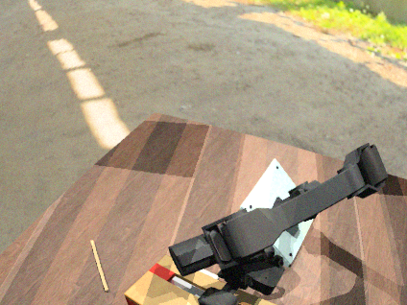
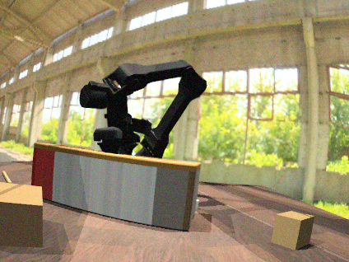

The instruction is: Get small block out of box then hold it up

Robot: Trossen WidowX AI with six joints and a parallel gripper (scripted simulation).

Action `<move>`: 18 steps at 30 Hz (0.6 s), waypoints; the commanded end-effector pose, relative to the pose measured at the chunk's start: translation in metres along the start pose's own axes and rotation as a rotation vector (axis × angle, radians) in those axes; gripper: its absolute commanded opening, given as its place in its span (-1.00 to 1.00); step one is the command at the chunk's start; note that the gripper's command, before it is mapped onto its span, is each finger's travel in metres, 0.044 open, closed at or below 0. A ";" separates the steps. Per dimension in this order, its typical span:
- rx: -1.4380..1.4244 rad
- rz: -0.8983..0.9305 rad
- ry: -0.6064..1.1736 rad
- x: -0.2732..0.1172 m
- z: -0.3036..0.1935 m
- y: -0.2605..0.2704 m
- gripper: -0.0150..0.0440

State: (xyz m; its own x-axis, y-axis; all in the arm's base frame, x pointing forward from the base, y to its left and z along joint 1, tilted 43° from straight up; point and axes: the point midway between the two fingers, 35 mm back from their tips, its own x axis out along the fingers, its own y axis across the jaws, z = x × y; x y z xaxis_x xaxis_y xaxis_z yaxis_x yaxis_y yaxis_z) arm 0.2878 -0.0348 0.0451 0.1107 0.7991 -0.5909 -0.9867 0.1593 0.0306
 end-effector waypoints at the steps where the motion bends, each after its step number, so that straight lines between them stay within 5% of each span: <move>1: -0.001 -0.003 -0.002 0.002 0.010 0.000 0.86; 18: -0.001 -0.003 -0.002 0.005 0.029 0.000 0.86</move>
State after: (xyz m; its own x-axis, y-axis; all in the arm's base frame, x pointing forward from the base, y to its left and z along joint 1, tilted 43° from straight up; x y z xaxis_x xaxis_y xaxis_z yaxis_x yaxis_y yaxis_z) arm 0.2918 -0.0131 0.0645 0.1091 0.8003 -0.5896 -0.9871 0.1569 0.0304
